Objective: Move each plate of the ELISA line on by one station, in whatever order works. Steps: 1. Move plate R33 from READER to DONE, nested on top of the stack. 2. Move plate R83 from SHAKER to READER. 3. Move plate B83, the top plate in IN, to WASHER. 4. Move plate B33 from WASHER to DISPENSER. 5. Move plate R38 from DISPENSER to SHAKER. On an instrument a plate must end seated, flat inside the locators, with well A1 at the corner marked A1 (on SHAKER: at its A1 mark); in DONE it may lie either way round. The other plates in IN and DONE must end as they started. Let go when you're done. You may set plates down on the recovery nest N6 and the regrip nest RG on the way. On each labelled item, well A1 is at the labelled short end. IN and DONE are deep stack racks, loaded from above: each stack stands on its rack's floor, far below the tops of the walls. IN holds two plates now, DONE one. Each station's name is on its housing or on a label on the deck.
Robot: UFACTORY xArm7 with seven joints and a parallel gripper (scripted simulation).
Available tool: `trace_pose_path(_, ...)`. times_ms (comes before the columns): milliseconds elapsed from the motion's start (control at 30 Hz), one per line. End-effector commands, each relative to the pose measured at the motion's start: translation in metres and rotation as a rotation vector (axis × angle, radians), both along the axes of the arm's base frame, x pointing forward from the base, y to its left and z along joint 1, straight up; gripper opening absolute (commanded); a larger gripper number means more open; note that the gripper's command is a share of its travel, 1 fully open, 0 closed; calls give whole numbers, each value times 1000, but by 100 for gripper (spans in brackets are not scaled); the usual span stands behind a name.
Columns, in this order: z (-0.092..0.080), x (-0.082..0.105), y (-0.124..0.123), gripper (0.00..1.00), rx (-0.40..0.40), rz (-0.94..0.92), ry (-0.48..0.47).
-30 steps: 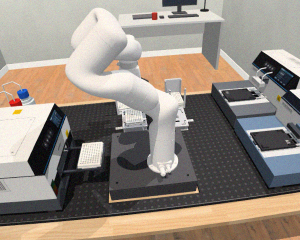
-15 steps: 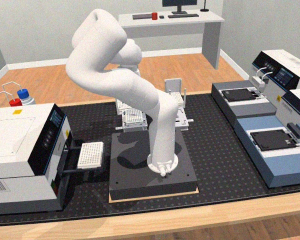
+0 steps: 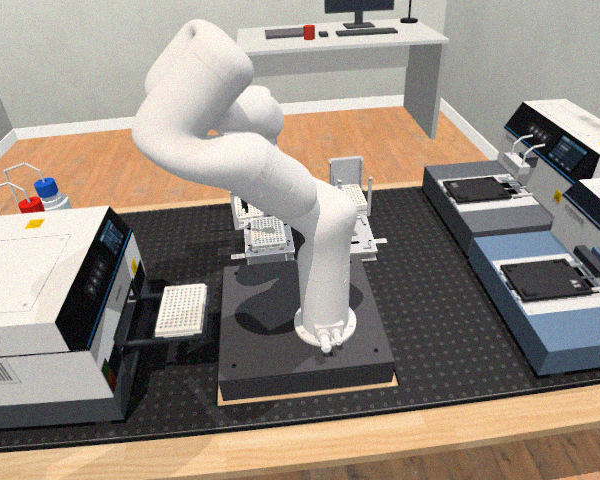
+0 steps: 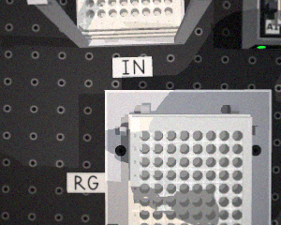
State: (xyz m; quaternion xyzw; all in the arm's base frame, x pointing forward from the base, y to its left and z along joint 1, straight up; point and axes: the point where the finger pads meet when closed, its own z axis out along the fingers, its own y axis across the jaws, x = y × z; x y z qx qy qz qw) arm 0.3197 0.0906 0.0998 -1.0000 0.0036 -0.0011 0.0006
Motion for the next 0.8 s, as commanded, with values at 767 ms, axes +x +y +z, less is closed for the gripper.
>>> trace_pose_path(767,-32,1,0,100,1,0,-2)
